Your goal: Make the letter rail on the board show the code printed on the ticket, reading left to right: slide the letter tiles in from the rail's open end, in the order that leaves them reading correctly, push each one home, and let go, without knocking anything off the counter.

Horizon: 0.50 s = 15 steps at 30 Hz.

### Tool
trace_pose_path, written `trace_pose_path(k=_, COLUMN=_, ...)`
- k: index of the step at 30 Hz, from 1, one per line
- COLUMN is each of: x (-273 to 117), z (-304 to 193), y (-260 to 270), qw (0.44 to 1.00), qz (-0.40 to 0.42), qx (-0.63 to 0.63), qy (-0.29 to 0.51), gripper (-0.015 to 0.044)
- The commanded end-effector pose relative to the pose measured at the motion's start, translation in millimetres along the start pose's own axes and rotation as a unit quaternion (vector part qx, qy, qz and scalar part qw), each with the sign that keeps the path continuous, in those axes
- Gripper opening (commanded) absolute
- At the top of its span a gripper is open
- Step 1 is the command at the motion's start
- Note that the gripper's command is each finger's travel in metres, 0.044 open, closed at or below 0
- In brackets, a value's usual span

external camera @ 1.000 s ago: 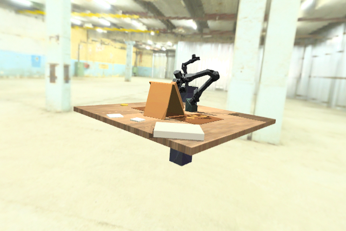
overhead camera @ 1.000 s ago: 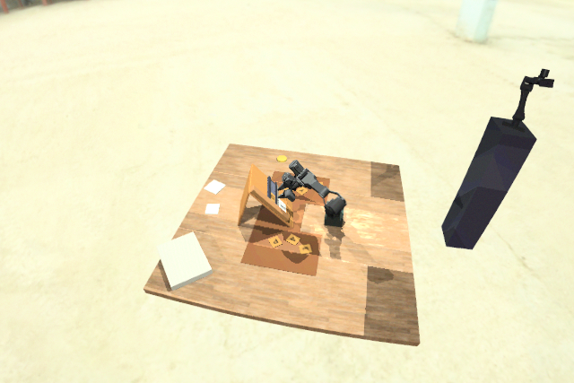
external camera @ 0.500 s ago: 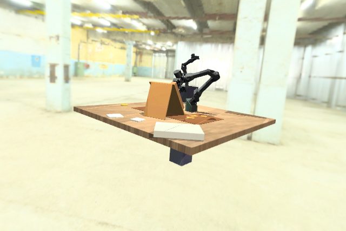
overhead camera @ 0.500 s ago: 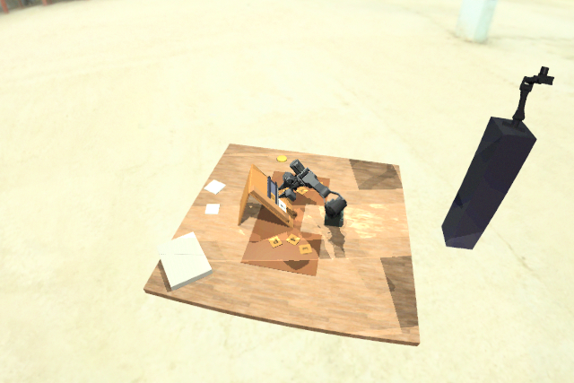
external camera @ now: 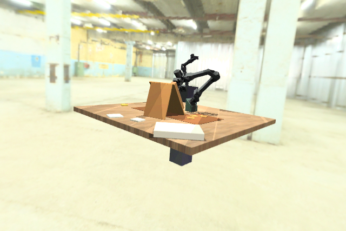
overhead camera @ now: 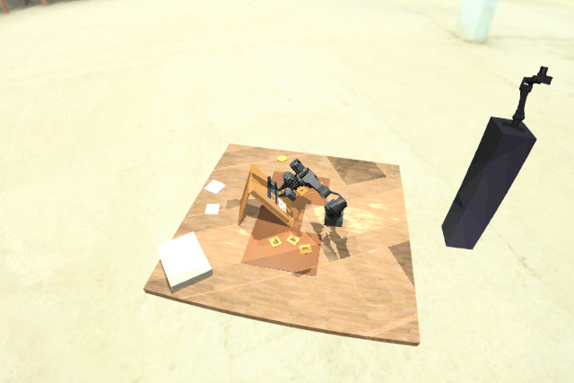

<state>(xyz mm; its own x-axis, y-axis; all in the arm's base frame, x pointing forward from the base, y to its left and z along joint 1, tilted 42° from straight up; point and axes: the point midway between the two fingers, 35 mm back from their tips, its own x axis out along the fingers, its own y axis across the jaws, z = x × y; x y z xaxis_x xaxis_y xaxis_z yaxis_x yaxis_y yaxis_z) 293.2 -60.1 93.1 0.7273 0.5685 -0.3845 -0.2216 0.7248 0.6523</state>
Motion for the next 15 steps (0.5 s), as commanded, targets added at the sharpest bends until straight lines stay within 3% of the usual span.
trace_pose_path(k=1, x=0.1, z=-0.3, y=-0.1, qw=1.0, qz=0.0, qx=0.0, qy=0.0, gripper=0.0138)
trace_pose_path(k=6, x=0.1, z=-0.3, y=-0.1, qw=1.0, qz=0.0, qx=0.0, qy=0.0, gripper=0.0006)
trace_pose_path(k=15, x=0.1, z=-0.3, y=-0.1, qw=1.0, qz=0.0, qx=0.0, qy=0.0, gripper=0.0)
